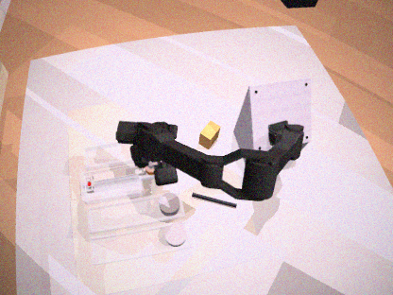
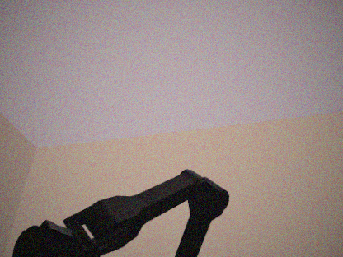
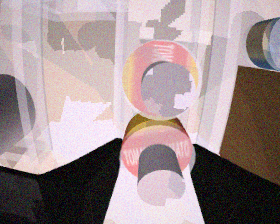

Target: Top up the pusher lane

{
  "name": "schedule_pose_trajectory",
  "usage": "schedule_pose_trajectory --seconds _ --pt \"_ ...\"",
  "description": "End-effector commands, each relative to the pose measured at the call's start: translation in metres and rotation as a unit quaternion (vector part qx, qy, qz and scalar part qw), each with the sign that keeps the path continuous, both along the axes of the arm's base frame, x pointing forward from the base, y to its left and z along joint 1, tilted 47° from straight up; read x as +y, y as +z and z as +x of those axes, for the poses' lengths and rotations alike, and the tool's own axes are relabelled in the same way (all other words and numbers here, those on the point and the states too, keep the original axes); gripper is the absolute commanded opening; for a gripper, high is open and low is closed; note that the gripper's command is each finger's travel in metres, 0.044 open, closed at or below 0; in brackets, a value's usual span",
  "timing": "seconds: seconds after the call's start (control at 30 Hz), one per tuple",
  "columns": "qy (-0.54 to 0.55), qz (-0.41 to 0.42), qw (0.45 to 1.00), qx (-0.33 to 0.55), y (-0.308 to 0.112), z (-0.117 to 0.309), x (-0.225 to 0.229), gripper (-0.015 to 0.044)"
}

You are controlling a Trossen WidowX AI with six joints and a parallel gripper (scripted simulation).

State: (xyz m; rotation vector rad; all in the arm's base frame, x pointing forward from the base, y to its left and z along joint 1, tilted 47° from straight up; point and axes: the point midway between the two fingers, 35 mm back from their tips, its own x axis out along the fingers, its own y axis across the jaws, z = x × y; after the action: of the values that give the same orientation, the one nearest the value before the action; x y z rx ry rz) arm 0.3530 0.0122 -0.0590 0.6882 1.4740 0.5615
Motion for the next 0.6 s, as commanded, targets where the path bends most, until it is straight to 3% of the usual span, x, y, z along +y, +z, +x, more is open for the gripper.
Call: schedule_pose_trajectory --seconds 0.0,0.57 --pt "-0.003 0.003 1.000 -0.015 0.0016 0.0073 0.0008 0.0000" --pt "-0.003 0.003 1.000 -0.015 -0.0024 0.0062 0.0060 0.0000"
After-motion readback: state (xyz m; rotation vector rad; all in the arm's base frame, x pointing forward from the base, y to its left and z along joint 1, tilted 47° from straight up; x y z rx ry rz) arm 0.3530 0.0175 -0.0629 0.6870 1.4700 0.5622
